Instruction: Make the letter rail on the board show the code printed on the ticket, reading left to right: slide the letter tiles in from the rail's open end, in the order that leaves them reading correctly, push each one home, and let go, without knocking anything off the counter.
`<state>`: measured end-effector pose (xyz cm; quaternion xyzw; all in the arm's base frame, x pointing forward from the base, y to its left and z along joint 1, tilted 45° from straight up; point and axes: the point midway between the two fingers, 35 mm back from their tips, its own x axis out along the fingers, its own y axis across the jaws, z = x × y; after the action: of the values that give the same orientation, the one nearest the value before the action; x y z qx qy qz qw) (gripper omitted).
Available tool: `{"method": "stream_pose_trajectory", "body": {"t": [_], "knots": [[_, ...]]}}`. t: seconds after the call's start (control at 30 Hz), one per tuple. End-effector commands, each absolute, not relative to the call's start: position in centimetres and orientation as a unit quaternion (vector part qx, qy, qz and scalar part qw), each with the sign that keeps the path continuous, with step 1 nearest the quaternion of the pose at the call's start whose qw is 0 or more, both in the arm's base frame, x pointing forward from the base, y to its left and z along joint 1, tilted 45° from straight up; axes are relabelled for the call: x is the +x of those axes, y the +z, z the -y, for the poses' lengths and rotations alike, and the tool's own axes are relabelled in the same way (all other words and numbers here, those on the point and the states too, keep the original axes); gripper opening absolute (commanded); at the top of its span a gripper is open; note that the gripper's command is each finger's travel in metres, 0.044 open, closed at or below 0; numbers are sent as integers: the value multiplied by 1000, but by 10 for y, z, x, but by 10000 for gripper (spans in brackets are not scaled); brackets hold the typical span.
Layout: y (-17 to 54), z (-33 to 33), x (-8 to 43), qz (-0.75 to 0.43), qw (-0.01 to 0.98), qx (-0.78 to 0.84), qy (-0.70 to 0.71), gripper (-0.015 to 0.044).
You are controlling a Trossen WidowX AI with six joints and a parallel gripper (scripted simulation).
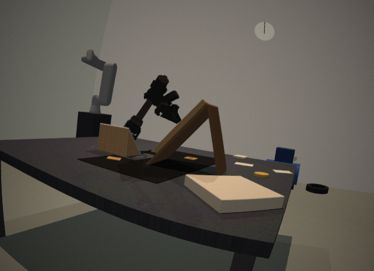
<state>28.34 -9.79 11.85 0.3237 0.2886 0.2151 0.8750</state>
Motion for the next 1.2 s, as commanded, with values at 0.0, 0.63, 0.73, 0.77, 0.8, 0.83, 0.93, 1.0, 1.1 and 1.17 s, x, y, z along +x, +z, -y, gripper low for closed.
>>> {"method": "stream_pose_trajectory", "body": {"t": [0.0,0.63,0.73,0.77,0.8,0.83,0.93,1.0,1.1,1.17], "knots": [[118,98,283,-289,875,324,215,216],[119,98,284,-291,874,323,215,0],[122,98,293,-331,862,313,222,0],[123,97,297,-349,856,308,226,0],[125,96,300,-367,849,303,230,0],[126,95,303,-385,842,297,235,0],[133,89,309,-438,817,277,254,0],[138,85,310,-474,796,265,267,0],[147,78,310,-526,760,245,292,0],[153,73,308,-556,736,232,309,0]]}}
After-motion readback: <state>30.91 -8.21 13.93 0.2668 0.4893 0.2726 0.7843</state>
